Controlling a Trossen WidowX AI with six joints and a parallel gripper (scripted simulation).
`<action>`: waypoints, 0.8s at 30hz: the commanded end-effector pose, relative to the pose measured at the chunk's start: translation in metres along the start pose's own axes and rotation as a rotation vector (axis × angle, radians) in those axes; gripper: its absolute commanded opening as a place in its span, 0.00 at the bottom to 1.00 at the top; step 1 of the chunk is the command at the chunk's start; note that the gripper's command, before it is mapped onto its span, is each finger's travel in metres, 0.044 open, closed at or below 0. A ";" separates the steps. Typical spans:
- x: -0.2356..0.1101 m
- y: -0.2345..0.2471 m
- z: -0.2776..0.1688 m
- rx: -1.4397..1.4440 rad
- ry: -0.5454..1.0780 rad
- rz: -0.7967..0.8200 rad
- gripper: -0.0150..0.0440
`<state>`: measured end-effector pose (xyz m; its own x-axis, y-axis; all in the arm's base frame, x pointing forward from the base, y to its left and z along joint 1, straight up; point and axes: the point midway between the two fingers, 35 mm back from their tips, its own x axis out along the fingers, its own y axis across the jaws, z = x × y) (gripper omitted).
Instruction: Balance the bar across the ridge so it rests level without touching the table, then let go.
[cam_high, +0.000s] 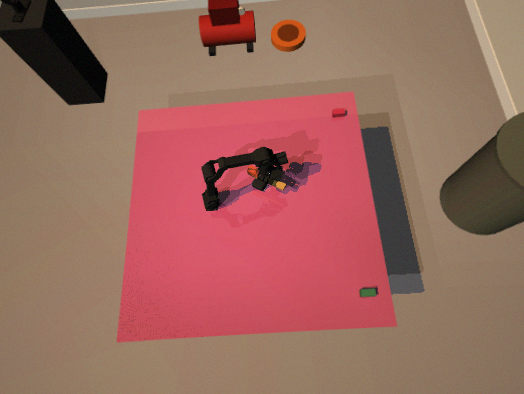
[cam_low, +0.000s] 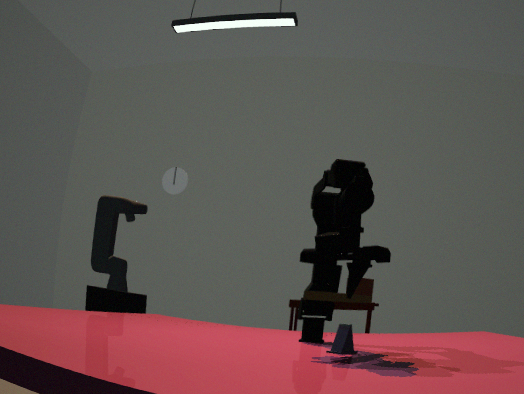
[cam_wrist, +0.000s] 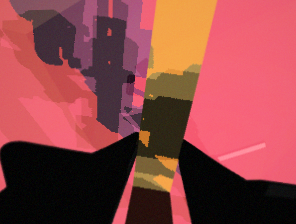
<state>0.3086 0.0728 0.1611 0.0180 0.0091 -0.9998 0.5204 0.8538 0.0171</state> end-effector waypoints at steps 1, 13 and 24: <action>-0.001 0.001 -0.004 0.072 -0.010 0.004 0.25; 0.017 0.000 -0.005 0.096 -0.009 0.004 0.25; 0.034 -0.005 -0.005 0.119 -0.009 0.003 0.25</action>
<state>0.3028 0.0735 0.1304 0.0214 0.0091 -0.9997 0.6091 0.7929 0.0203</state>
